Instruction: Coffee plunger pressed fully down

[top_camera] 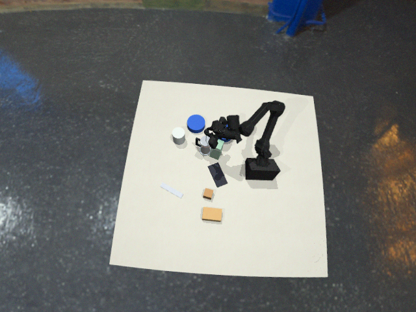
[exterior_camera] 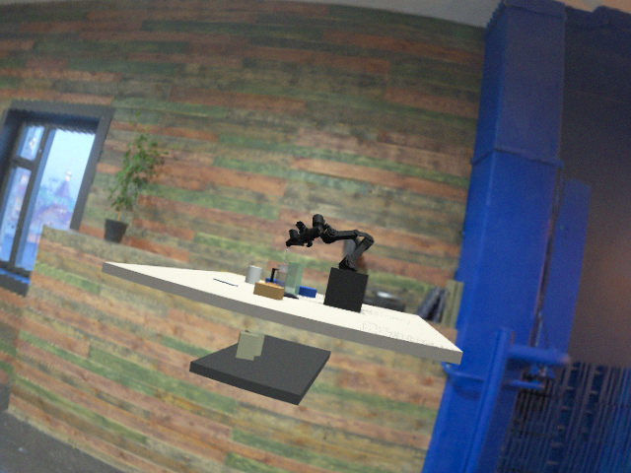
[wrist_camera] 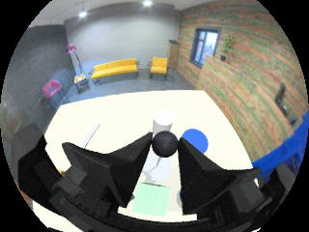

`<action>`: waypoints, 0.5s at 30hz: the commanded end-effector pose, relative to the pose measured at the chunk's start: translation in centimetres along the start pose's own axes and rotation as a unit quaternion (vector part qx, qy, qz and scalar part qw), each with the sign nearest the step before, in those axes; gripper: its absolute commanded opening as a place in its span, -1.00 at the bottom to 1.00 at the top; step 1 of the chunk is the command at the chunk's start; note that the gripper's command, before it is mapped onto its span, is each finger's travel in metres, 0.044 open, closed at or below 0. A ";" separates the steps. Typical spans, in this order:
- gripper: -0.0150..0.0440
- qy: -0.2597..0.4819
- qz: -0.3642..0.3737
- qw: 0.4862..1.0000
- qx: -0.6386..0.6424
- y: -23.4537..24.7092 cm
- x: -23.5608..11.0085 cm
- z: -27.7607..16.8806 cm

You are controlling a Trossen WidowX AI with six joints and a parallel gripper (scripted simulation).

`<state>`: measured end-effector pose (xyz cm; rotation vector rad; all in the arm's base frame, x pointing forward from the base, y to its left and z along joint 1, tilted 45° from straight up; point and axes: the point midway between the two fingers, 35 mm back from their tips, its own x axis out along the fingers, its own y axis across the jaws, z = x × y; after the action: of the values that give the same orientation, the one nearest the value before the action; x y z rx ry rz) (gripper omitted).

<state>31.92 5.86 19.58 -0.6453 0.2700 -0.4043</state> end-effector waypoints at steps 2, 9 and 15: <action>-0.09 0.011 0.000 1.000 -0.011 0.4 0.8 -1.6; -0.09 0.012 0.001 1.000 -0.011 0.5 1.5 -2.5; -0.09 0.012 0.001 1.000 -0.011 0.5 2.1 -3.3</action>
<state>32.87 4.94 18.49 -0.6264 0.2452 -0.3897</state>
